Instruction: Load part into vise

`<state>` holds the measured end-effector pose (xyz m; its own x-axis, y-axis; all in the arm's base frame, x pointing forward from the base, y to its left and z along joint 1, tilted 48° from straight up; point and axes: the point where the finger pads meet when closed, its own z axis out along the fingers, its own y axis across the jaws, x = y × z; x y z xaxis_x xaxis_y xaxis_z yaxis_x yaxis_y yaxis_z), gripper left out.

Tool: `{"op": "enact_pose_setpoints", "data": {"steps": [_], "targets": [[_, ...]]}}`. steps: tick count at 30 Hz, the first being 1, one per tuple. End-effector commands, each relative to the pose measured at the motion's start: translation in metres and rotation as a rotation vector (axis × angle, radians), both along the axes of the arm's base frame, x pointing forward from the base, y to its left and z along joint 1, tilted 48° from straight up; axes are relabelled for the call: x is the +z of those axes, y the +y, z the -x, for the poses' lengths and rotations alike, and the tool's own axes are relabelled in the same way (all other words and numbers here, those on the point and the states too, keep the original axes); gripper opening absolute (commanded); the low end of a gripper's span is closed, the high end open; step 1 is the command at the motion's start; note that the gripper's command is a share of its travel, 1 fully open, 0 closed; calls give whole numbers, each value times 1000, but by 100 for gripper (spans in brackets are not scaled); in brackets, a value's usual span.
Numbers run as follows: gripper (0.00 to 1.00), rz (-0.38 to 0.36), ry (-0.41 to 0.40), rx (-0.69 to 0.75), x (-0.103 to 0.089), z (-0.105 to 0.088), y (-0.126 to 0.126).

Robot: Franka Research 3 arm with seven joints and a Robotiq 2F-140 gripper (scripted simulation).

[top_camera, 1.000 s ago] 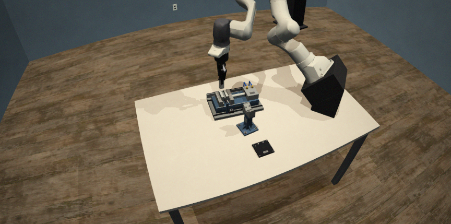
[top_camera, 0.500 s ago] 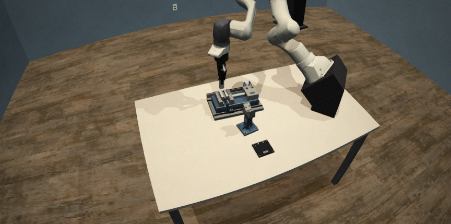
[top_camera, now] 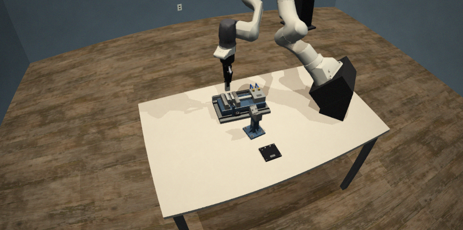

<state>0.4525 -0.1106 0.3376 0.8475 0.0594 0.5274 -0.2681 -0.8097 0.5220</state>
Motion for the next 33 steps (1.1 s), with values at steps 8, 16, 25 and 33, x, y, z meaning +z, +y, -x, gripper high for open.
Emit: {"op": "enact_pose_setpoints", "data": {"steps": [8, 16, 25, 33], "targets": [[0, 0, -4, -1, 1, -1, -1], [0, 0, -4, -1, 1, -1, -1], [0, 0, -4, -1, 0, -1, -2], [0, 0, -4, -1, -1, -2, -3]]}}
